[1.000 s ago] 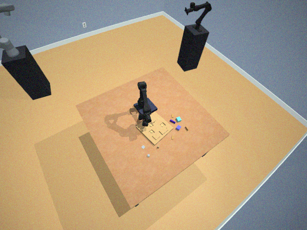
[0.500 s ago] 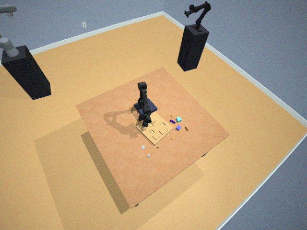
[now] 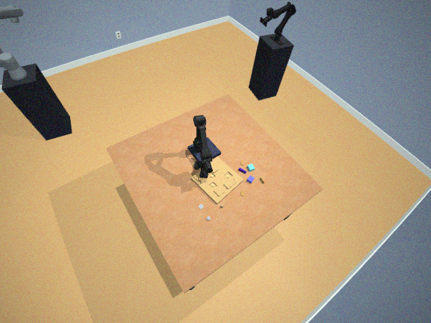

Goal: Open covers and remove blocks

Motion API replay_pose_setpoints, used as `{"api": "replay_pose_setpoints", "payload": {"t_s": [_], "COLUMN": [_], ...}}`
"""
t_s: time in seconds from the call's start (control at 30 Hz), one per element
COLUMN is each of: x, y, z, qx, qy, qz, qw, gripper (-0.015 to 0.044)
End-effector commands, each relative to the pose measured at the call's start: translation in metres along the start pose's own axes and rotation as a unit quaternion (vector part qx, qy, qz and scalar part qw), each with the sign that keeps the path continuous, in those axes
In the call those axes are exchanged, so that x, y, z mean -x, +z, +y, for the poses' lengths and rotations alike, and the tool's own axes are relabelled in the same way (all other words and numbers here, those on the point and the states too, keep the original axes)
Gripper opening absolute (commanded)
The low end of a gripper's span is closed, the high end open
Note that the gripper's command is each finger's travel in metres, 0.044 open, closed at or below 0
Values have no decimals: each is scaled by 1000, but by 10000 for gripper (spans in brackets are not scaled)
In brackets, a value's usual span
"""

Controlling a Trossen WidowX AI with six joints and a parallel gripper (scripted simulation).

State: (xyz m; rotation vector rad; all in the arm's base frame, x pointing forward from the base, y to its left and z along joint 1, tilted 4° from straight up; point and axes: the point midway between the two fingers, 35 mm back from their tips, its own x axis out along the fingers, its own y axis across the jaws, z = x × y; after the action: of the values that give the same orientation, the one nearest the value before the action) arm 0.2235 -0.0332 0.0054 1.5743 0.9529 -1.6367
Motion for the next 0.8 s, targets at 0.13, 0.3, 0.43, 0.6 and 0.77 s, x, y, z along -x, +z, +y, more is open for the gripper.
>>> {"api": "replay_pose_setpoints", "payload": {"t_s": [0.13, 0.3, 0.43, 0.6, 0.77], "x": [4, 11, 16, 22, 28], "y": [0, 0, 0, 0, 0], "z": [0, 0, 0, 0, 0], "qx": [0, 0, 0, 0, 0], "qy": [0, 0, 0, 0, 0], "qz": [0, 0, -1, -1, -1], "qw": [1000, 1000, 1000, 1000, 1000], "gripper": [80, 80, 80, 80, 80]}}
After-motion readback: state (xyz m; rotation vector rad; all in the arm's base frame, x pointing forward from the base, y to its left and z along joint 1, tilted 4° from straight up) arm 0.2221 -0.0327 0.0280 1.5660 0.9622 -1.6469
